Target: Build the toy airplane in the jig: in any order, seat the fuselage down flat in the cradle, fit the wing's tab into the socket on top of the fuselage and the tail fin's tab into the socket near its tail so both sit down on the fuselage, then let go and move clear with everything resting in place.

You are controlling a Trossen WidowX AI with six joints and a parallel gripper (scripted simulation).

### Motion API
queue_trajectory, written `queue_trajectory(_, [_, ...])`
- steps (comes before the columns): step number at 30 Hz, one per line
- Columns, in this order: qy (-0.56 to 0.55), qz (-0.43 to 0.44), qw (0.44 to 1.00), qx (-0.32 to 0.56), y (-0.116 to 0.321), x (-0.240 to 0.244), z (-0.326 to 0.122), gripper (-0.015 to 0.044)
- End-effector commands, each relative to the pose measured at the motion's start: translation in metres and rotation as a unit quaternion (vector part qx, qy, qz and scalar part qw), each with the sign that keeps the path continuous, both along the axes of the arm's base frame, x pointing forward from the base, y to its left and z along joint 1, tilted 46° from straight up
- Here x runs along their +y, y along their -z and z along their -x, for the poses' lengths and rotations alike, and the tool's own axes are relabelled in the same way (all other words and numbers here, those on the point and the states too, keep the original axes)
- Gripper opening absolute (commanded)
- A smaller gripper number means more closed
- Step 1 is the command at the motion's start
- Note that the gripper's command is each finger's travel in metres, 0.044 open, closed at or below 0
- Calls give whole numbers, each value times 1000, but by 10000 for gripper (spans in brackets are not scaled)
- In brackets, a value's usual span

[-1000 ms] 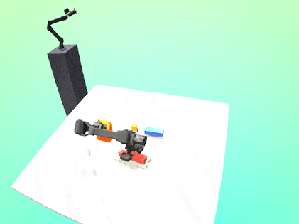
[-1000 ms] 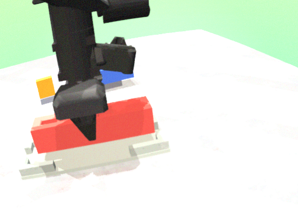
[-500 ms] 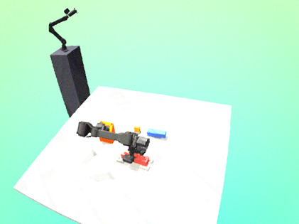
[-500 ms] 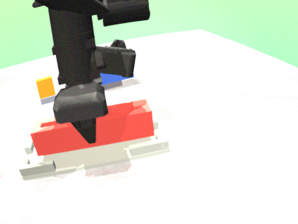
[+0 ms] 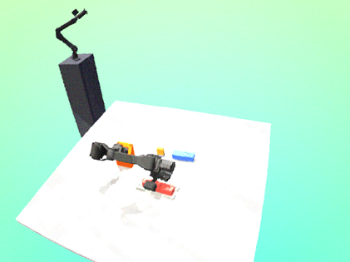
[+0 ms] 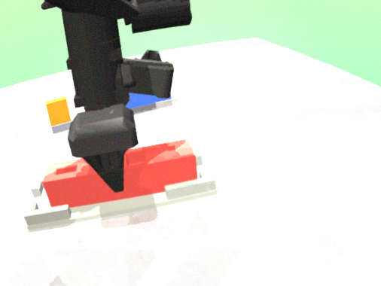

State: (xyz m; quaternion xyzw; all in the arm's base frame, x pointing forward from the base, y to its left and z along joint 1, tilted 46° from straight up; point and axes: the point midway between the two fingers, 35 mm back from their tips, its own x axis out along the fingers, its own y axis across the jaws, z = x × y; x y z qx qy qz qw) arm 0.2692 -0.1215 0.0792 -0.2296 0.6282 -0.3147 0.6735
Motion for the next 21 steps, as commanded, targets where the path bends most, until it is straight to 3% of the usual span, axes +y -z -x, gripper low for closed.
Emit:
queue_trajectory(1, [0, 0, 1000, -1, 0, 0, 0, 440])
queue_trajectory(5, [0, -2, 1000, -1, -6, 7, -2, 440])
queue_trajectory(12, [-3, 0, 1000, 2, -72, 75, 1, 440])
queue_trajectory(18, [-7, 0, 1000, 6, -72, 78, -1, 440])
queue_trajectory(21, [-50, 1, 997, 50, -70, 76, -3, 440])
